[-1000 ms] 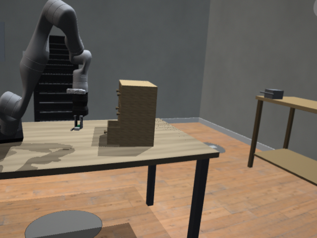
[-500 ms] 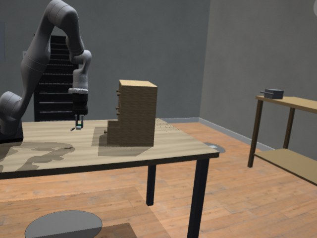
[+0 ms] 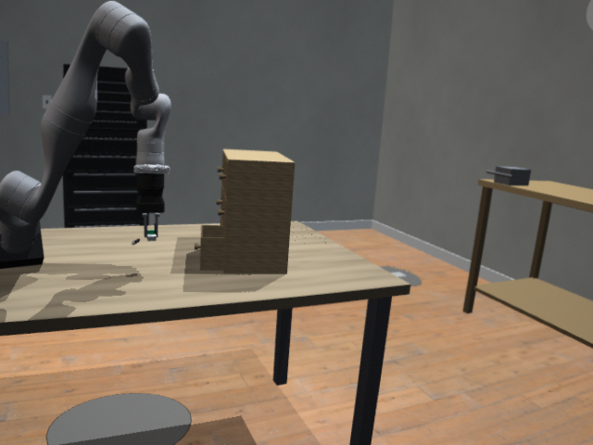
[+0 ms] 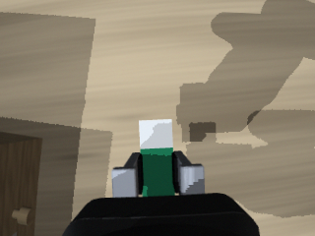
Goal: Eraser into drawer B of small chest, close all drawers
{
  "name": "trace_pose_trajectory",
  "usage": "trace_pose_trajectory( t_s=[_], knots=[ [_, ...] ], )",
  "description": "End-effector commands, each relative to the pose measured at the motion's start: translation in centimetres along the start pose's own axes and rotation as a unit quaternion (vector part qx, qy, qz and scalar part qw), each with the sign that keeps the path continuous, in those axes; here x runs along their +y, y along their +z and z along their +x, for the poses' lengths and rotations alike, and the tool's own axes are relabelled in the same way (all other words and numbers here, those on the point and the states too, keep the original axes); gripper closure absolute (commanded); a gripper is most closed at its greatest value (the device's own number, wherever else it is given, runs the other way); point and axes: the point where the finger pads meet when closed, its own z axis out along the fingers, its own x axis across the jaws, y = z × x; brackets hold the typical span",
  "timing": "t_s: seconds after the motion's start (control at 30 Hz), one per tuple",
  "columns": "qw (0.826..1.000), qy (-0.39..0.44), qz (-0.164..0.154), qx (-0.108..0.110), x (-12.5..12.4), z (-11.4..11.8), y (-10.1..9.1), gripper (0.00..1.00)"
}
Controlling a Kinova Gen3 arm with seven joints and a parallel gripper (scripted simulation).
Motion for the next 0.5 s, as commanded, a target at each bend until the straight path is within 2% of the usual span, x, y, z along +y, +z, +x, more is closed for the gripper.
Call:
trace_pose_trajectory(
  t_s=[0.0, 0.47],
  knots=[
    [0.999, -0.033, 0.005, 0.001, 0.3, -0.3, 0.1, 0.55],
    [0.988, -0.154, 0.004, 0.002, 2.1, -1.1, 0.1, 0.55]
  ],
)
